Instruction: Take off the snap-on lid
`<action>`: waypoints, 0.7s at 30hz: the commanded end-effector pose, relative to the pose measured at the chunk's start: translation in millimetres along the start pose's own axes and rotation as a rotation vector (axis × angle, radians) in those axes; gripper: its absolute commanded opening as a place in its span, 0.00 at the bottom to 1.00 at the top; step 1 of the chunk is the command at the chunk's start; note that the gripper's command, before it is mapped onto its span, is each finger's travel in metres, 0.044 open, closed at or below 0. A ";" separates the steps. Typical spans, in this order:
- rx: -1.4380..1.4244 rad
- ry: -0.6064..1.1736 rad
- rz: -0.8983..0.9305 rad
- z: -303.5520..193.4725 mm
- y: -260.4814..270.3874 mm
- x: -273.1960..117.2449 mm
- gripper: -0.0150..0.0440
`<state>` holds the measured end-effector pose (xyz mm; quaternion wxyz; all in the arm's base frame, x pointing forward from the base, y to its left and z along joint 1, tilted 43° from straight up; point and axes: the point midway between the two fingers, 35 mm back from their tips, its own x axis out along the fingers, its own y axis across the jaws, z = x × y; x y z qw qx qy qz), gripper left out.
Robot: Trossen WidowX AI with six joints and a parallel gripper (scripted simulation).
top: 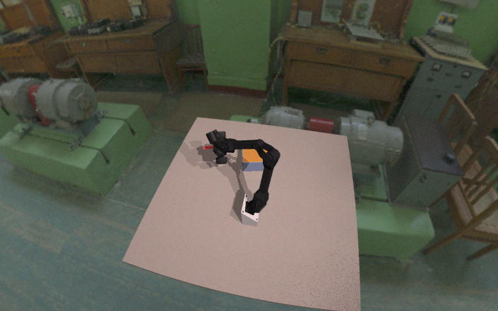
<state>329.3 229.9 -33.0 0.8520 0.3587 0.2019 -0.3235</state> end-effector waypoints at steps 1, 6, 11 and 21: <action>0.015 -0.001 0.015 -9.2 4.7 -4.0 0.25; 0.015 -0.001 0.015 -19.2 4.2 -4.9 0.25; 0.016 0.000 0.015 -29.1 3.7 -5.9 0.25; 0.016 0.000 0.015 -45.5 2.8 -7.5 0.25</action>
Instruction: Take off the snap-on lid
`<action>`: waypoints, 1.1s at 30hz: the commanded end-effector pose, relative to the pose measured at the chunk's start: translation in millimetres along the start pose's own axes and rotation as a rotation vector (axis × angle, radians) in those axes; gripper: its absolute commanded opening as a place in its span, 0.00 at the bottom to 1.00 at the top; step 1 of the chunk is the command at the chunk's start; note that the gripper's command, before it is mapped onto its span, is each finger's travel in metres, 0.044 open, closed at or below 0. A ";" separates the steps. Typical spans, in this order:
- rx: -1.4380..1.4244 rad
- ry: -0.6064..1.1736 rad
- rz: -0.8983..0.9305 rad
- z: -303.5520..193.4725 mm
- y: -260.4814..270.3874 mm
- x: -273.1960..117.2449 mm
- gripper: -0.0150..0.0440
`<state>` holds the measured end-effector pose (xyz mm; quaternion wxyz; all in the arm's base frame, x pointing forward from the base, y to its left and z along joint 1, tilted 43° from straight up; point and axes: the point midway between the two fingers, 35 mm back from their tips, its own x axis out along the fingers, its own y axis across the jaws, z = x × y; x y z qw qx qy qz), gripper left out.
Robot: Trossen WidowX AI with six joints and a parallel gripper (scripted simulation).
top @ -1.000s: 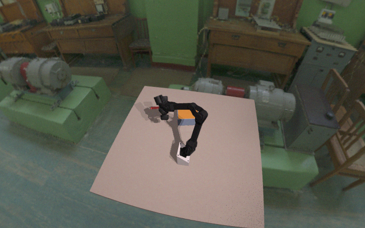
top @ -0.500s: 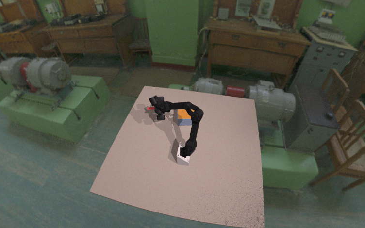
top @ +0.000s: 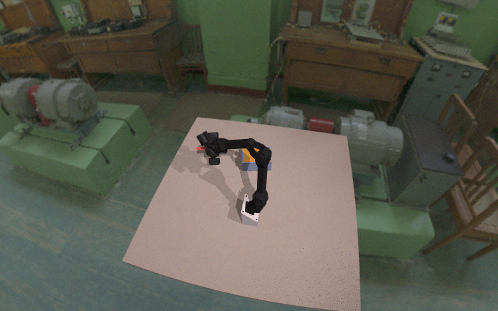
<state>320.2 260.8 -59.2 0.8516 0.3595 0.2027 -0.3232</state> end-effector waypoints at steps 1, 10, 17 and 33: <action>0.015 -0.002 0.015 -4.3 5.2 -3.7 0.25; 0.015 -0.002 0.015 -4.2 3.1 -2.5 0.25; 0.015 -0.002 0.015 -4.1 -5.0 2.9 0.25; 0.015 -0.002 0.015 -4.0 -16.7 12.6 0.25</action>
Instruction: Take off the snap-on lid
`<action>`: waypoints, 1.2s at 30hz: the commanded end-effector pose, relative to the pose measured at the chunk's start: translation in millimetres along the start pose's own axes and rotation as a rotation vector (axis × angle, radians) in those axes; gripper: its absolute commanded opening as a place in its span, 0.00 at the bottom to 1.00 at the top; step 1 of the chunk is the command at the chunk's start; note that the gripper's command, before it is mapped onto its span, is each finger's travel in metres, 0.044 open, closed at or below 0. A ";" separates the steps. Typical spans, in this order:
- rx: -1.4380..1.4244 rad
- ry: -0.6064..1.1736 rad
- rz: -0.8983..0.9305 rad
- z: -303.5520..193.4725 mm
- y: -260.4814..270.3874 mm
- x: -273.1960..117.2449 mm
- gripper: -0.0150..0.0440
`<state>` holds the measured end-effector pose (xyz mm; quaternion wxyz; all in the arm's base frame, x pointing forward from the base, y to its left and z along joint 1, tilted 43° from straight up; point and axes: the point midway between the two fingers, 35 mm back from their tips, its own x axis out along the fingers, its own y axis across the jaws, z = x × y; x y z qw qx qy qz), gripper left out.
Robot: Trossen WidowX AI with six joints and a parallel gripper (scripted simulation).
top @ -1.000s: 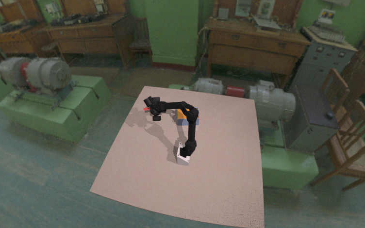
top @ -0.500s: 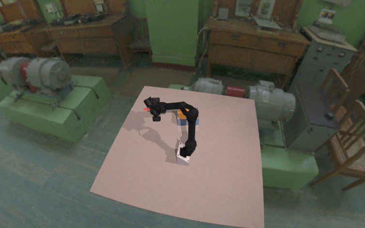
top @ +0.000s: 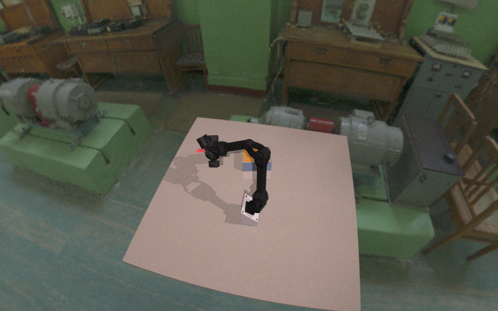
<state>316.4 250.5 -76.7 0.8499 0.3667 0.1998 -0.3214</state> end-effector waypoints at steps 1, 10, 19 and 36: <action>0.000 -0.004 0.008 0.3 -0.8 1.6 0.25; 0.000 -0.004 0.009 0.4 -6.3 6.3 0.25; 0.000 -0.004 0.009 0.5 -11.8 11.0 0.25; 0.000 -0.004 0.009 0.6 -22.2 19.9 0.25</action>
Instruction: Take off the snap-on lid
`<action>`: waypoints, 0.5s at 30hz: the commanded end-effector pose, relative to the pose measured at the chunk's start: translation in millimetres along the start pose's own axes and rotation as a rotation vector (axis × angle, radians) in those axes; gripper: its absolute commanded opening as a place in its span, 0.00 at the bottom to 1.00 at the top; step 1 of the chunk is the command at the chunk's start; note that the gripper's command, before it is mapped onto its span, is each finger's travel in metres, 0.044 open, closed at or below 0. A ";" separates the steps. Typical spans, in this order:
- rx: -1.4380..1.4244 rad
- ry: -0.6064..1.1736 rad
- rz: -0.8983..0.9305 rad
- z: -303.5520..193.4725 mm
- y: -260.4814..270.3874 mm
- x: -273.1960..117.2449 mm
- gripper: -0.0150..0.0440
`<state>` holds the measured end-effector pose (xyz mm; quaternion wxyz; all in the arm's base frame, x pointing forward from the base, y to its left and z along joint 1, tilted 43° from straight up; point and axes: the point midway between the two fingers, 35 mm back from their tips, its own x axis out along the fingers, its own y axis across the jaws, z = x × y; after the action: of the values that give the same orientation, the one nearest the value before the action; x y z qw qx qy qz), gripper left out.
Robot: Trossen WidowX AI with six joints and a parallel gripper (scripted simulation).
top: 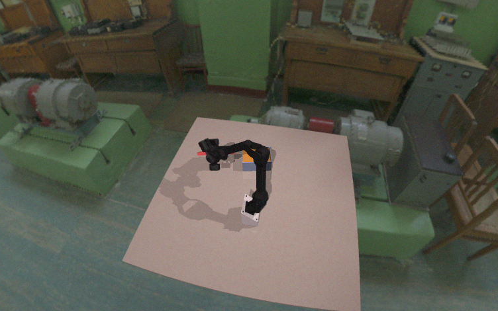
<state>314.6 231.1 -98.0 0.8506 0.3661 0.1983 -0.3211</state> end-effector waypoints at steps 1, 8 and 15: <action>0.001 -0.002 0.007 0.1 -0.8 1.7 0.25; 0.001 -0.002 0.007 0.1 -5.1 5.3 0.25; 0.001 -0.002 0.007 0.2 -9.4 9.0 0.25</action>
<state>313.6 222.9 -107.4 0.8512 0.3651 0.1978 -0.3210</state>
